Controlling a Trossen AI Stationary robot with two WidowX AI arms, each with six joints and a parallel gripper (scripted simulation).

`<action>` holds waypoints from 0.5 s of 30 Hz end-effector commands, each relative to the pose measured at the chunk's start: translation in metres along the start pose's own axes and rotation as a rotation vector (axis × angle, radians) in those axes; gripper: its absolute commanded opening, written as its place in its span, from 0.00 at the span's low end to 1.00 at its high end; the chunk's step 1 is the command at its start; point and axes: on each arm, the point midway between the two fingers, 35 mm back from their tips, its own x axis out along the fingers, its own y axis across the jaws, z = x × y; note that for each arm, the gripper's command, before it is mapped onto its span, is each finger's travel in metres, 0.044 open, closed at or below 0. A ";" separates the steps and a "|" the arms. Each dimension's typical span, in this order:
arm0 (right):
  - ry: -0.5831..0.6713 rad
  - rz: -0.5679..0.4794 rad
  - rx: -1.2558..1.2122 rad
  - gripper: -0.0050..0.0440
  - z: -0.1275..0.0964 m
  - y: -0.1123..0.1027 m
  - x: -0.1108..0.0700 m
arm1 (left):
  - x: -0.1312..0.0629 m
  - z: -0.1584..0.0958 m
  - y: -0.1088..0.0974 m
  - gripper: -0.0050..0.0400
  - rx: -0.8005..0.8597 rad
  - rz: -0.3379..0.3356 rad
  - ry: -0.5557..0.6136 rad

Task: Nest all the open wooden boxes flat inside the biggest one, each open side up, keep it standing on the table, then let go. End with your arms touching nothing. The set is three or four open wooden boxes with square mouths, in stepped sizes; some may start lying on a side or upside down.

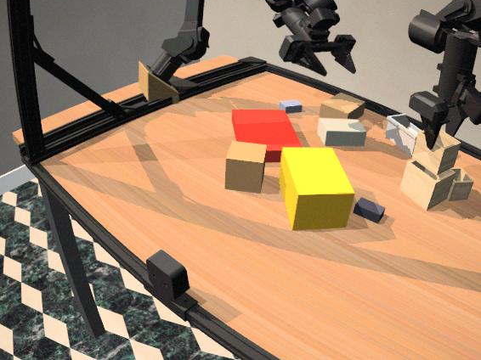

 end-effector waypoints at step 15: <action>-0.005 0.000 0.000 0.10 0.004 -0.001 0.005 | 0.000 0.000 0.000 1.00 0.002 -0.001 0.001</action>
